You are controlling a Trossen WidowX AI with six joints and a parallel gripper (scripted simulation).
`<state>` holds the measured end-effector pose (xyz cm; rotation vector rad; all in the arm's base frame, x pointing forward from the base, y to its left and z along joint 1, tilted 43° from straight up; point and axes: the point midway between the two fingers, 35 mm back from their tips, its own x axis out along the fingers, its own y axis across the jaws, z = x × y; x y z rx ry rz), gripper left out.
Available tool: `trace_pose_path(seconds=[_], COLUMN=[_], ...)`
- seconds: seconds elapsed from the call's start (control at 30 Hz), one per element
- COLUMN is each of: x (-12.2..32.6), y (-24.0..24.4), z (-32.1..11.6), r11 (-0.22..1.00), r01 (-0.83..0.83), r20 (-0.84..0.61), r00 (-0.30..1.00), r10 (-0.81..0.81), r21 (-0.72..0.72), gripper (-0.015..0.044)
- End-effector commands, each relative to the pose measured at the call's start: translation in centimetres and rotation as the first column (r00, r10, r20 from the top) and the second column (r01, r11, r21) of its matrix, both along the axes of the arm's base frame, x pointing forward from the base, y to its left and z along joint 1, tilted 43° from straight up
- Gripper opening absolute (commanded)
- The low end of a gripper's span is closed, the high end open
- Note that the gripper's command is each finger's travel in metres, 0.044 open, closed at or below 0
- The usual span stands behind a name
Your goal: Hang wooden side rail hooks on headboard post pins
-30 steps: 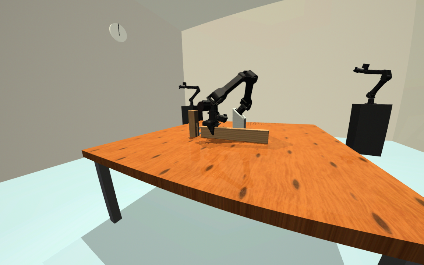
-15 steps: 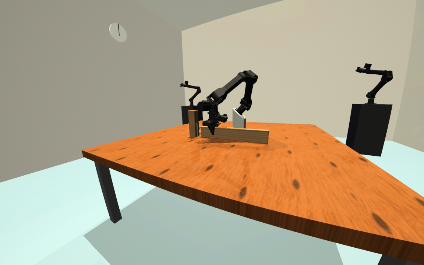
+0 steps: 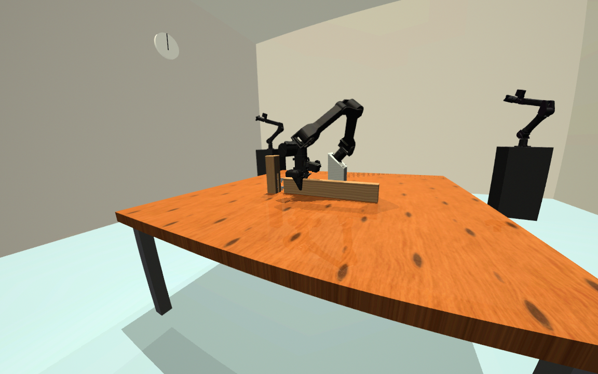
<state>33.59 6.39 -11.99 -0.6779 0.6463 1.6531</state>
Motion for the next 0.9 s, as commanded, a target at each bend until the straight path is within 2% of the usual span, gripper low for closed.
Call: trace_pose_path(seconds=[0.0,0.87], x=[0.45,0.51], y=[-0.42,-0.71], z=[0.46,0.78], r11=[1.0,1.0], r01=[0.006,0.006], r20=[0.016,0.016], r00=[1.0,1.0], r10=[-0.006,-0.006], r21=[-0.002,-0.002], gripper=[0.0,0.0])
